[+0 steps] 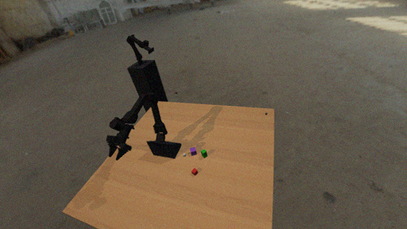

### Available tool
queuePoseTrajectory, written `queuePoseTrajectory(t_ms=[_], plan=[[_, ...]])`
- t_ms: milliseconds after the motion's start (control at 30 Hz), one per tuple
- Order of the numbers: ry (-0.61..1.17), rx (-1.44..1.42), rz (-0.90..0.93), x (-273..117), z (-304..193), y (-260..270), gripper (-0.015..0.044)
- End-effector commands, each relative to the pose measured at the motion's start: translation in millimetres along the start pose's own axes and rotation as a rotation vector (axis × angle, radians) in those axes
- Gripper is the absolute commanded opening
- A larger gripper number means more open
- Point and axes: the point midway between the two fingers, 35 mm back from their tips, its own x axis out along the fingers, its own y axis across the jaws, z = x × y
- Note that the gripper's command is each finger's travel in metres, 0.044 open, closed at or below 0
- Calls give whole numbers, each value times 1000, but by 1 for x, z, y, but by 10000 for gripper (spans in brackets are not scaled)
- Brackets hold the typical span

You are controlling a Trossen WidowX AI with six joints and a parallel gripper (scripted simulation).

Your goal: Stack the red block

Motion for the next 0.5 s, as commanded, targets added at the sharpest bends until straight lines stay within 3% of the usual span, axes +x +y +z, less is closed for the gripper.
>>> queuePoseTrajectory(t_ms=[0,467], plan=[[3,-6,3,0,0,2,426],[281,-491,260,-3,-72,152,440]])
